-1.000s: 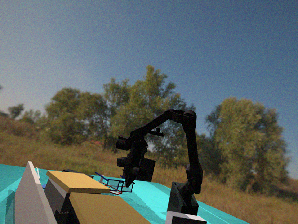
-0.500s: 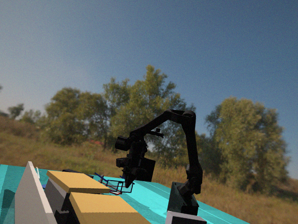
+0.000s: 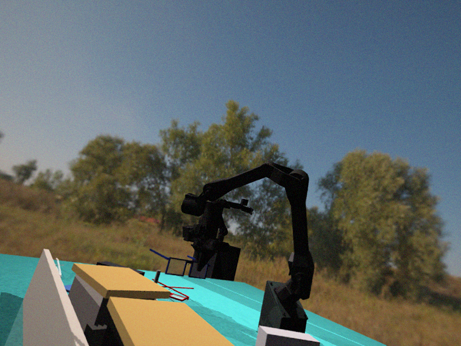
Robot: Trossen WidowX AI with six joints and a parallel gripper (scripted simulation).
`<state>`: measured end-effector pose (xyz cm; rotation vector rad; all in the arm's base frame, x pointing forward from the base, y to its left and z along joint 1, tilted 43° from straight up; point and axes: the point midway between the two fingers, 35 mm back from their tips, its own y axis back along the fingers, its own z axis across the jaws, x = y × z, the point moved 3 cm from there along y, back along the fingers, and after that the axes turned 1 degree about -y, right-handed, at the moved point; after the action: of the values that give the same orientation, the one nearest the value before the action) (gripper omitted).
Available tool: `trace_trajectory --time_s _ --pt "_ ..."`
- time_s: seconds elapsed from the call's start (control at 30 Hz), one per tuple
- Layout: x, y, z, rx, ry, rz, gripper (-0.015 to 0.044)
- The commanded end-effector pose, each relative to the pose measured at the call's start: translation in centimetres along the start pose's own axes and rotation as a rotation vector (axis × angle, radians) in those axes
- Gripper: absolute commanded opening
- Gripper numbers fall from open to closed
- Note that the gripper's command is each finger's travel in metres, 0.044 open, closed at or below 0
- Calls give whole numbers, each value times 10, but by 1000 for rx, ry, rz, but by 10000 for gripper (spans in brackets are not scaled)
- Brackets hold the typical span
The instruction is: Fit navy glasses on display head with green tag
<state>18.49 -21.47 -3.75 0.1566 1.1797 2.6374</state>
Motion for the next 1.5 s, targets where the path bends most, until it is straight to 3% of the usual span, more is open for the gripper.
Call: trace_trajectory --time_s 0.0,0.2,1.47 --pt "-1 8 0 2 6 4 0" --pt "-3 5 6 3 130 -3 0" --pt "-27 11 75 -4 1593 1 0"
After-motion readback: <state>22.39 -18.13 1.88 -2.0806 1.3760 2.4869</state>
